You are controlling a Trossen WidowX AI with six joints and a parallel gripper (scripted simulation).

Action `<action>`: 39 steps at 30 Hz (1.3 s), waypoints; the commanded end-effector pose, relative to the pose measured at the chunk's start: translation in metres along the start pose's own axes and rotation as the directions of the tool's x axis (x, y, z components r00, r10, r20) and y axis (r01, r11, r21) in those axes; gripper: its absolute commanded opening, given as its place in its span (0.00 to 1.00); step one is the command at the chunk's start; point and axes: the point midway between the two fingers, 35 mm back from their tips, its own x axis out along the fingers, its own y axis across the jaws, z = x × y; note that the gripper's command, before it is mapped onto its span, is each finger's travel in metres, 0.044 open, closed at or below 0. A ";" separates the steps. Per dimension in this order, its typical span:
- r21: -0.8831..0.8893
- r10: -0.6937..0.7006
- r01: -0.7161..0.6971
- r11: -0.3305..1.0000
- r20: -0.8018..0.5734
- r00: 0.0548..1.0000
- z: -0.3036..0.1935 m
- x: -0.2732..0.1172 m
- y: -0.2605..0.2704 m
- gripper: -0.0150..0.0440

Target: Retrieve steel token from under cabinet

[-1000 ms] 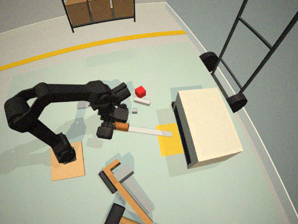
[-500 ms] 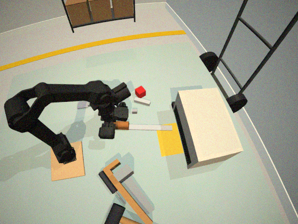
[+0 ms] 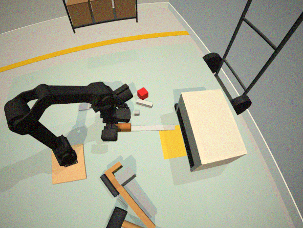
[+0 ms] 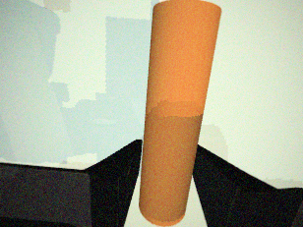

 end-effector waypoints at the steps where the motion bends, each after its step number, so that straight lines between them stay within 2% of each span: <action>1: 0.000 0.000 0.000 1.000 0.000 1.000 0.000 0.000 0.000 0.59; 3: 0.000 0.000 0.000 1.000 0.000 1.000 0.000 0.000 0.000 0.59; 6: 0.000 0.004 -0.004 1.000 0.001 1.000 0.000 0.000 0.000 0.71; 20: 0.002 0.004 -0.004 1.000 0.001 1.000 -0.001 0.004 0.000 0.71; 24: 0.002 0.001 -0.001 1.000 0.002 1.000 -0.001 0.002 -0.001 0.53; 33: 0.002 0.001 -0.001 1.000 0.002 1.000 -0.001 0.002 -0.001 0.43; 37: 0.002 0.001 -0.001 1.000 0.002 1.000 -0.001 0.002 -0.001 0.25; 39: 0.002 0.001 -0.001 1.000 0.002 1.000 -0.001 0.002 -0.001 0.25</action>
